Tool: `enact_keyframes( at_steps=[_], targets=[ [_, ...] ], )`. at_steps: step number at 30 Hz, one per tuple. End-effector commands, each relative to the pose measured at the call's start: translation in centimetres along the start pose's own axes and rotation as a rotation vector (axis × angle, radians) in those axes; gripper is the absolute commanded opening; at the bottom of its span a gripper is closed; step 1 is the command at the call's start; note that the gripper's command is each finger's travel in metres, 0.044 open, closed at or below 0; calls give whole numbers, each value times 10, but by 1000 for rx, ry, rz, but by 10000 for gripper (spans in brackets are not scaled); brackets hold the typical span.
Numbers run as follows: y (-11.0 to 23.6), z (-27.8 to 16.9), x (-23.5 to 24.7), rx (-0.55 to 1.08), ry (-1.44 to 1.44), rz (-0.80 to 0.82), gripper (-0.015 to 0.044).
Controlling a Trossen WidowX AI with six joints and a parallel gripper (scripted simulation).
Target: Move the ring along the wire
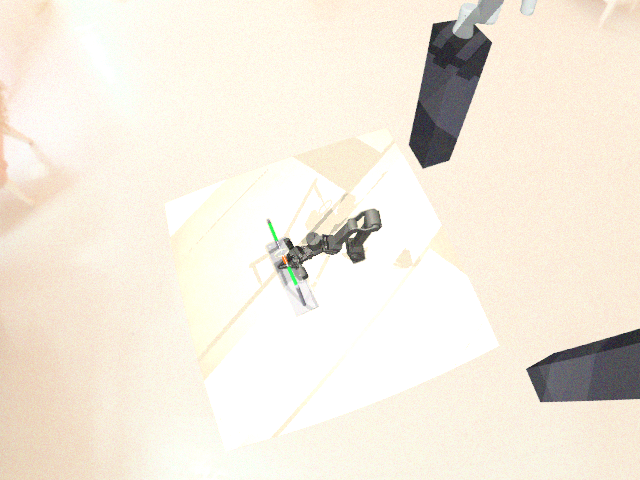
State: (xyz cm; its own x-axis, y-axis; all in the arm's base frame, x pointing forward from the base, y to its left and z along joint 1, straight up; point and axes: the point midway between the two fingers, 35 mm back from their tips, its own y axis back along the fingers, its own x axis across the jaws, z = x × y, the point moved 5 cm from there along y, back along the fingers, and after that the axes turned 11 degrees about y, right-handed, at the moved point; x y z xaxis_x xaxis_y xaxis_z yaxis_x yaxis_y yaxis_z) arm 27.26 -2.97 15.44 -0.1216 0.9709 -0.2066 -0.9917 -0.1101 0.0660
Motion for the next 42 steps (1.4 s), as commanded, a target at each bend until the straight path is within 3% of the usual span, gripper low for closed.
enact_keyframes(
  at_steps=[1, 42],
  targets=[
    [0, 1, 4, -1, -14, -4, -150],
    [-1, 11, 45, -7, -29, 10, -150]
  ],
)
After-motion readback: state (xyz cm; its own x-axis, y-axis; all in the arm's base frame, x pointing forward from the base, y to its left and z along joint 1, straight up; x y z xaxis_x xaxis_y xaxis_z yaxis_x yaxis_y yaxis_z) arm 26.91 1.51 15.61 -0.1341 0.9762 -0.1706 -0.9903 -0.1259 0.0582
